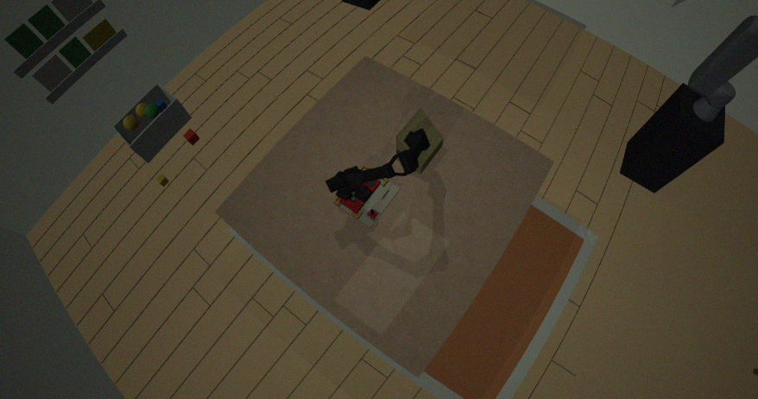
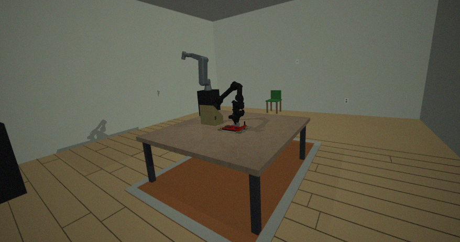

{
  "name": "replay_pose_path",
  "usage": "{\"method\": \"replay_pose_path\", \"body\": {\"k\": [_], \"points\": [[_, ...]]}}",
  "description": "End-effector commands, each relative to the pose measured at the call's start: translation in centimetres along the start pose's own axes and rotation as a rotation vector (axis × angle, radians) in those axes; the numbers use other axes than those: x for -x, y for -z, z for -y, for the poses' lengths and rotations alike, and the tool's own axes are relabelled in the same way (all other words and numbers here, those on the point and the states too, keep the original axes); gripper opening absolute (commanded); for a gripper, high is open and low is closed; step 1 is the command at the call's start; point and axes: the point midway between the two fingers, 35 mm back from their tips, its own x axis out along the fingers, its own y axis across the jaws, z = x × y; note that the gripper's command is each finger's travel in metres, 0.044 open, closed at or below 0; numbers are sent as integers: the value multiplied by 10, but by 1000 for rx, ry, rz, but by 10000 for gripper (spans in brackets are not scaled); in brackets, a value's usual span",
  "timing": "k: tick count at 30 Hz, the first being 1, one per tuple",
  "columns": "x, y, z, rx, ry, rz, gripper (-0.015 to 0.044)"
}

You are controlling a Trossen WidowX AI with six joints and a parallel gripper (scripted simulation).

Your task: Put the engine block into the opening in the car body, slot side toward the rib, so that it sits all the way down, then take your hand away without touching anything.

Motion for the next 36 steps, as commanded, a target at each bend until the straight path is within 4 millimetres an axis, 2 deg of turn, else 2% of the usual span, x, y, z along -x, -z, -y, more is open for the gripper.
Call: {"method": "replay_pose_path", "body": {"k": [1,36], "points": [[0,0,1,-7,3,0,159],[-3,0,2,-13,3,0,159]]}}
